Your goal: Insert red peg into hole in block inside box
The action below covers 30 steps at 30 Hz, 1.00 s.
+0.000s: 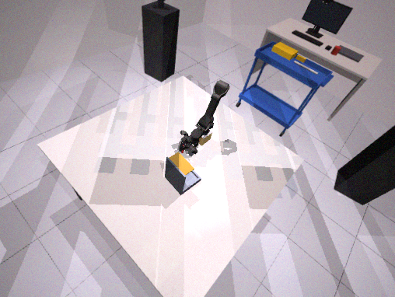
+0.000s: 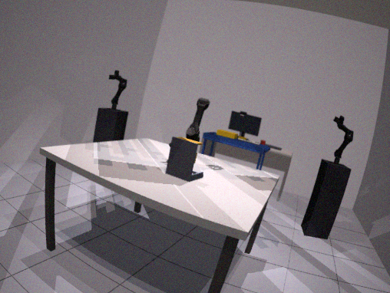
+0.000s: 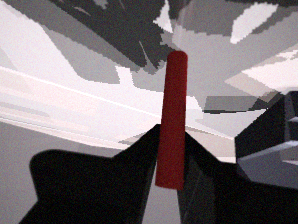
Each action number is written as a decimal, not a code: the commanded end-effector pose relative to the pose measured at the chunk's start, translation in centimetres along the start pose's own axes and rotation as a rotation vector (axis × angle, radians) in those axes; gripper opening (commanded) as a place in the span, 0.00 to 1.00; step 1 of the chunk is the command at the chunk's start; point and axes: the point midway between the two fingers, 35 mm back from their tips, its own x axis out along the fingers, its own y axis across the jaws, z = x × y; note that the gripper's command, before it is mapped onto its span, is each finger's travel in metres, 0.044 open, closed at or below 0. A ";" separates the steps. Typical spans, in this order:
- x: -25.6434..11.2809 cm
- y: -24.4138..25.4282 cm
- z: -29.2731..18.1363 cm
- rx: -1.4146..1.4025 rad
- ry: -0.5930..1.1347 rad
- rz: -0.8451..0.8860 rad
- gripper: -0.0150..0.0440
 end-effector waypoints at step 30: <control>-1.3 -0.3 -1.9 0.002 0.000 0.002 0.25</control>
